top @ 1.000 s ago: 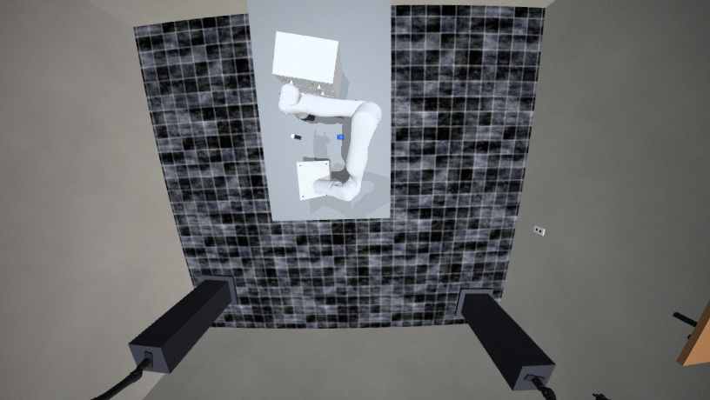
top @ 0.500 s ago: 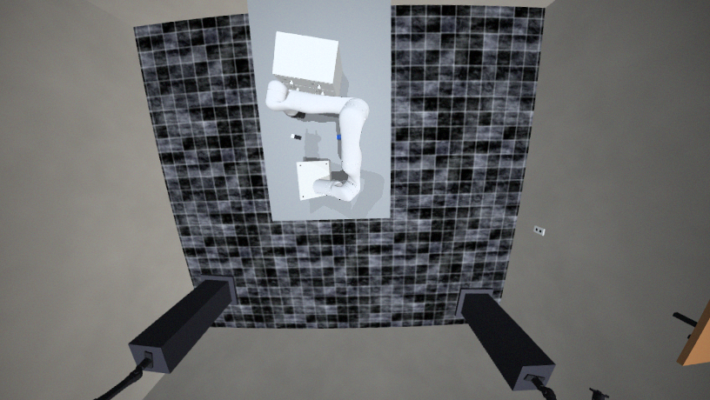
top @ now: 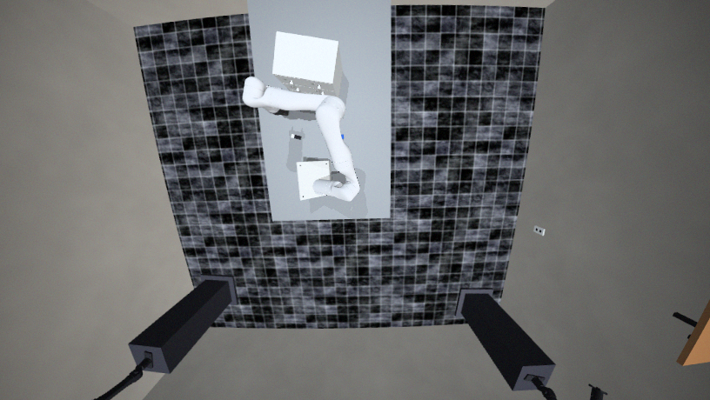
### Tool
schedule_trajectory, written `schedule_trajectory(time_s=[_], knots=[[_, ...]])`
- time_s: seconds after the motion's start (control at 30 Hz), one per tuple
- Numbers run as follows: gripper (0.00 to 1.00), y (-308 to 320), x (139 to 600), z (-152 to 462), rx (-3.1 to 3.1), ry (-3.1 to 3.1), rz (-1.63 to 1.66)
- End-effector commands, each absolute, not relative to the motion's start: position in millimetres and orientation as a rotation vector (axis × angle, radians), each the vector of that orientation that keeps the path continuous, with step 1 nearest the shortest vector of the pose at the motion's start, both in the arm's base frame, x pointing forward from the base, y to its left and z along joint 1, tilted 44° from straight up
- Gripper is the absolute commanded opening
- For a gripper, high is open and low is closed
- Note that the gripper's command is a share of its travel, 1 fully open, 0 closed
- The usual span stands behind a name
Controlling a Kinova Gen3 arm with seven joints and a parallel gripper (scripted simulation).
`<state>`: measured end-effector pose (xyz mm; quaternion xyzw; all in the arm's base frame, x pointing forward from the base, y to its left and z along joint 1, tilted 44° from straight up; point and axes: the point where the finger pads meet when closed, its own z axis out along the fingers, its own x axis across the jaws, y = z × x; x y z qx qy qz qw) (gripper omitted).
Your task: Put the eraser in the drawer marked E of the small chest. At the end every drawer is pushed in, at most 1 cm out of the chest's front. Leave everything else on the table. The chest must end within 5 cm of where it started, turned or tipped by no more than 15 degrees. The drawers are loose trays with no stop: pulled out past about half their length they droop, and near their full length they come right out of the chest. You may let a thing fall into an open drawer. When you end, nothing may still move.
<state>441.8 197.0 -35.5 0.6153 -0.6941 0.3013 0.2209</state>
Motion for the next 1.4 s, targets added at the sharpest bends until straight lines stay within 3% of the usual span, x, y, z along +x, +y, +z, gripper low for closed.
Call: schedule_trajectory(time_s=[0.0, 1.37], knots=[[1.0, 200.8, 438.9, -43.6, 1.704, -1.906, 0.832], [1.0, 192.0, 448.3, -51.4, 1.79, -1.885, 0.997]])
